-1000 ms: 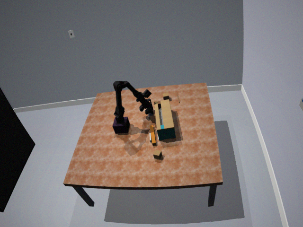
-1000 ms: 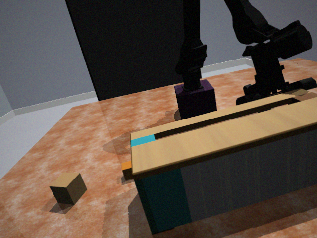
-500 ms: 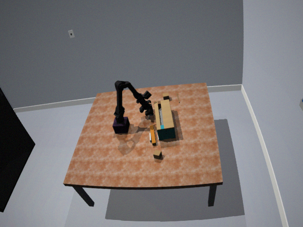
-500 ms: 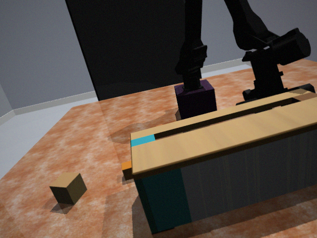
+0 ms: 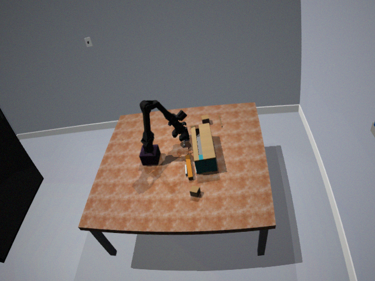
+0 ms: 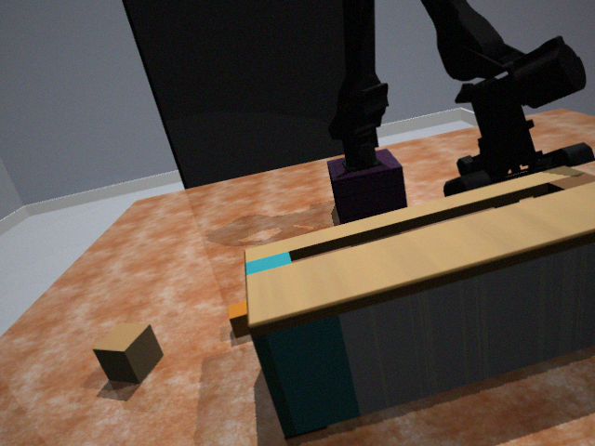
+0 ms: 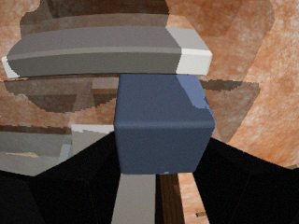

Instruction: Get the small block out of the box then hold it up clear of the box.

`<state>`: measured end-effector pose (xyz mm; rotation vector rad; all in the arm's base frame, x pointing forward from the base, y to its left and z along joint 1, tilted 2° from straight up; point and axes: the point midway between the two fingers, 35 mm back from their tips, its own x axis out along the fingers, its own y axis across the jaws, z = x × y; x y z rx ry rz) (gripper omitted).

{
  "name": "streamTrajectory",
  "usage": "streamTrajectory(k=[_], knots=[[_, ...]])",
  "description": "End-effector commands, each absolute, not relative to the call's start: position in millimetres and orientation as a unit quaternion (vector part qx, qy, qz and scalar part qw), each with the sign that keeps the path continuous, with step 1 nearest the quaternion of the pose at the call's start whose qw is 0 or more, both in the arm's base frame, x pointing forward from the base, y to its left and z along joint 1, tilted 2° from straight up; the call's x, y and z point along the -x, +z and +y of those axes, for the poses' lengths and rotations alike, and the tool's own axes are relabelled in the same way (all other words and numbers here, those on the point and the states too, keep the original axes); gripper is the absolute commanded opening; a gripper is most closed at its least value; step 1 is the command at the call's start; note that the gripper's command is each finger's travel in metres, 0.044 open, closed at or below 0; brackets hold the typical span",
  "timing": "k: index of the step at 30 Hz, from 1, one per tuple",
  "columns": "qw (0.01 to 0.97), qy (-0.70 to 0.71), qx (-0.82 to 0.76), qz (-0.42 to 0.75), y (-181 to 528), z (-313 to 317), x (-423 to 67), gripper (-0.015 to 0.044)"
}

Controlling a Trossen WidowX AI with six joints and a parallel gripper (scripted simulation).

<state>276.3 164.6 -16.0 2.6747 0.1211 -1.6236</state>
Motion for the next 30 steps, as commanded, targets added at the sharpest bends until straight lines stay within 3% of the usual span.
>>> streamTrajectory(k=[1,12,30], knots=[[0.002,-0.517,-0.855,0.039,3.7,165.1,-277.6,0.0000],[0.010,-0.519,-0.854,0.037,30.9,157.9,-274.7,0.0000],[0.072,-0.500,-0.853,0.136,90.1,135.0,-252.0,0.0000]])
